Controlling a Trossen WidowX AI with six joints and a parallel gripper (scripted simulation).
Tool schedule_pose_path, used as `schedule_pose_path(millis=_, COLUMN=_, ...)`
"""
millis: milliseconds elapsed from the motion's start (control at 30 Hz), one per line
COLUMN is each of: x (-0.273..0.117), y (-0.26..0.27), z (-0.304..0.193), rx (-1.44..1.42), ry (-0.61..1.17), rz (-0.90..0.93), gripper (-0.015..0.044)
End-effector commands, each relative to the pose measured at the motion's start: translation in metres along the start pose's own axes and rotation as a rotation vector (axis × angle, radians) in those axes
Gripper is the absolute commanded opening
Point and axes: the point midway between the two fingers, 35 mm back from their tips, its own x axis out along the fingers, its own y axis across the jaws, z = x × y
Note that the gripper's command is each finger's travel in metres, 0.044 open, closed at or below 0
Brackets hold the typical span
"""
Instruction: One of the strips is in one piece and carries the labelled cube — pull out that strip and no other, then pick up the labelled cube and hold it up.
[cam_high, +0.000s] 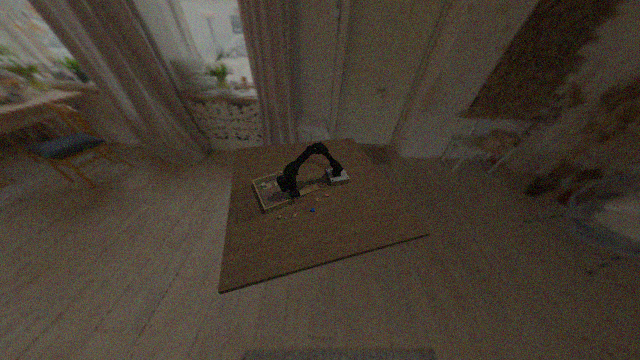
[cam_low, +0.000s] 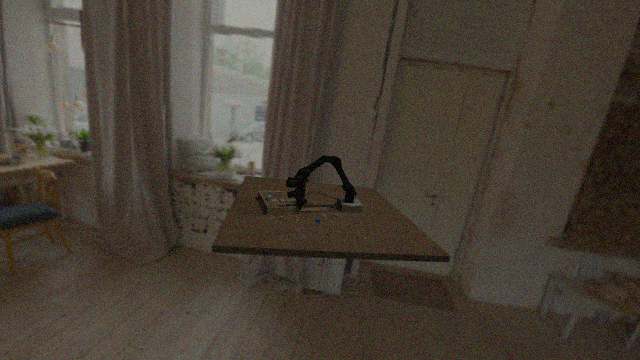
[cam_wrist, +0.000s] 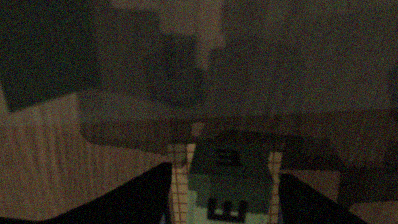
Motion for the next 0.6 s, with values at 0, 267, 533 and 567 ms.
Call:
schedule_pose_path(millis=0, x=0.000, y=0.000, z=0.000, rx=0.000, ry=0.000, rz=0.000, gripper=0.0224)
schedule_pose_path(millis=267, x=0.000, y=0.000, z=0.000, rx=0.000, ry=0.000, rz=0.000, gripper=0.0112)
schedule_pose_path(millis=533, x=-0.010, y=-0.002, z=-0.012, rx=-0.001, ry=0.002, rz=-0.001, gripper=0.0000)
schedule_pose_path(millis=567, x=-0.013, y=-0.003, z=-0.016, rx=-0.001, ry=0.002, rz=-0.001, gripper=0.0000)
